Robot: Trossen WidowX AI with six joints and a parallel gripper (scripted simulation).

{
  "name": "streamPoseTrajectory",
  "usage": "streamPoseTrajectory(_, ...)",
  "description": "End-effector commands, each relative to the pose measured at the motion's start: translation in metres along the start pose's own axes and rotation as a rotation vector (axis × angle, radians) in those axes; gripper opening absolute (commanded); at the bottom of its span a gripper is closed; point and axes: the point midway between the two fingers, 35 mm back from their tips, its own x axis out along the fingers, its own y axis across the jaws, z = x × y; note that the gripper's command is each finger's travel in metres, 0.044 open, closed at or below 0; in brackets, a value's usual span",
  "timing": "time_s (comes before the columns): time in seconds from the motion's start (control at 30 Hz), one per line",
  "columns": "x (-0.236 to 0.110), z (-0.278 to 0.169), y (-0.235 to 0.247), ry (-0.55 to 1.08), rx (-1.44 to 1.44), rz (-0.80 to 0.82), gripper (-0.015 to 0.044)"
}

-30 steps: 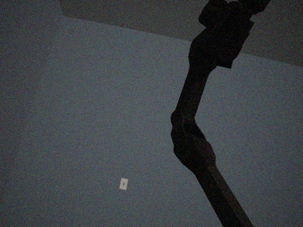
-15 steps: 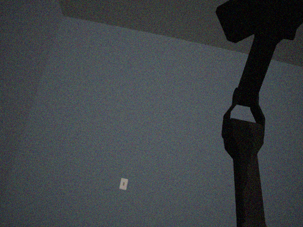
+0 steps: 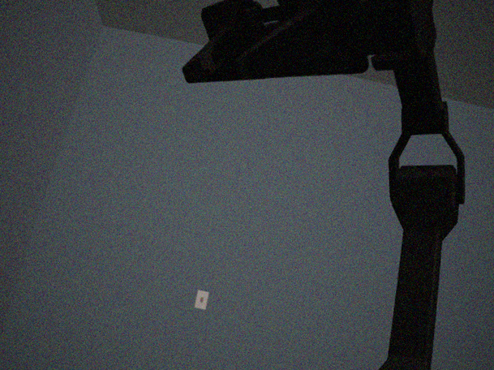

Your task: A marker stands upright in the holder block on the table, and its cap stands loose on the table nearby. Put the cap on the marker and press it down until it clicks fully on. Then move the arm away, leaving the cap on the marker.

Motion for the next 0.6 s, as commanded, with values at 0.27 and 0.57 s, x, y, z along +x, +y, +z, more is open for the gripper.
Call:
streamPoseTrajectory(0.27, 0.120, -0.051, -0.079, 0.341, -0.172, -0.004, 0.0251)
streamPoseTrajectory(0.57, 0.206, -0.161, -0.168, 0.589, -0.241, 0.214, 0.0251)
